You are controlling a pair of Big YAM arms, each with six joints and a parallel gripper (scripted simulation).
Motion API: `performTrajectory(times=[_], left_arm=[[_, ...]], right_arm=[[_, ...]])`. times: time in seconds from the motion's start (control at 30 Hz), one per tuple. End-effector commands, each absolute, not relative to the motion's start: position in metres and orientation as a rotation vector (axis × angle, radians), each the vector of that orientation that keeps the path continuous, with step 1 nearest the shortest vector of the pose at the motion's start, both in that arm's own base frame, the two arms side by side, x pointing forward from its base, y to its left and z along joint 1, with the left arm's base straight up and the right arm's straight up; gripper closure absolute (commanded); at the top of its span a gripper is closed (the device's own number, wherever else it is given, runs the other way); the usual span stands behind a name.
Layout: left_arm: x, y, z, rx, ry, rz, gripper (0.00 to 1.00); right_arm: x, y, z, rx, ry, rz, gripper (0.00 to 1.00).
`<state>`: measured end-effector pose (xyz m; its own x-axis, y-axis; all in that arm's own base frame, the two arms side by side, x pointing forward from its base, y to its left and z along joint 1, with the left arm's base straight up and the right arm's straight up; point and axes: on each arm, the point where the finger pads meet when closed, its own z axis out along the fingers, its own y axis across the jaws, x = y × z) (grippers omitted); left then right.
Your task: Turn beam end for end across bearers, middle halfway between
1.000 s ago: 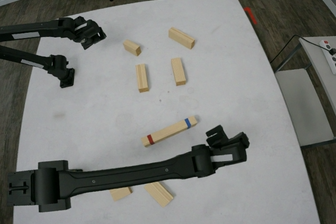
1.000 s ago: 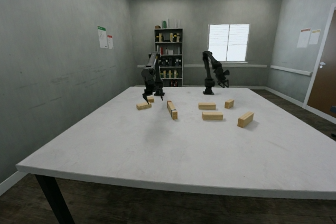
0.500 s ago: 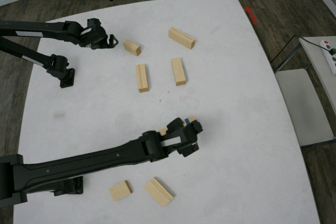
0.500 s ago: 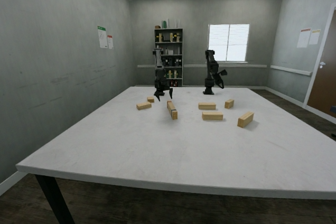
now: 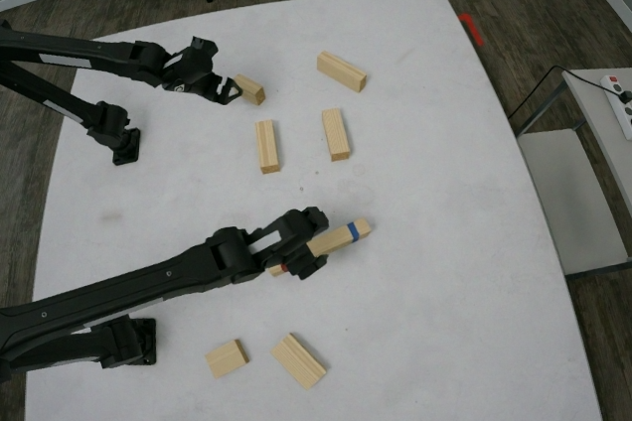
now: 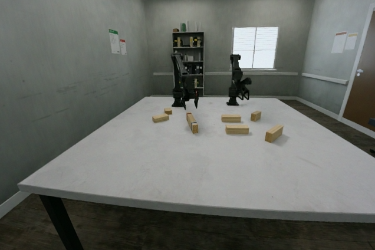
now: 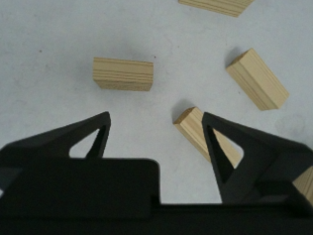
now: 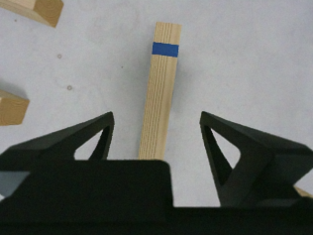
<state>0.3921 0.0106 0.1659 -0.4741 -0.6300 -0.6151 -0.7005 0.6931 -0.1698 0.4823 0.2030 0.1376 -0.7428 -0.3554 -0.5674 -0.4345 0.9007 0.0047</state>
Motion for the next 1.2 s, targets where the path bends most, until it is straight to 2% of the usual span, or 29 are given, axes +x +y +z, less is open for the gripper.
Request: performTrajectory(times=[0.0,0.03,0.07,0.5,1.17], left_arm=[[0.437,-0.006,0.192,-0.787,2.272,0.099,0.00],[0.441,-0.007,0.193,-0.760,2.280,0.097,0.00],[0.446,-0.010,0.193,-0.725,2.292,0.093,0.00],[0.506,-0.058,0.201,-0.245,2.405,0.031,0.00],[0.564,-0.109,0.202,0.238,2.474,-0.057,0.00]], right_arm=[[0.489,0.212,0.163,-0.529,2.450,0.191,0.23],[0.493,0.214,0.160,-0.524,2.475,0.189,0.34],[0.499,0.215,0.157,-0.516,2.504,0.185,0.37],[0.503,0.218,0.103,-0.478,2.982,0.053,0.37],[0.500,0.219,0.067,-0.485,3.087,0.005,0.37]])
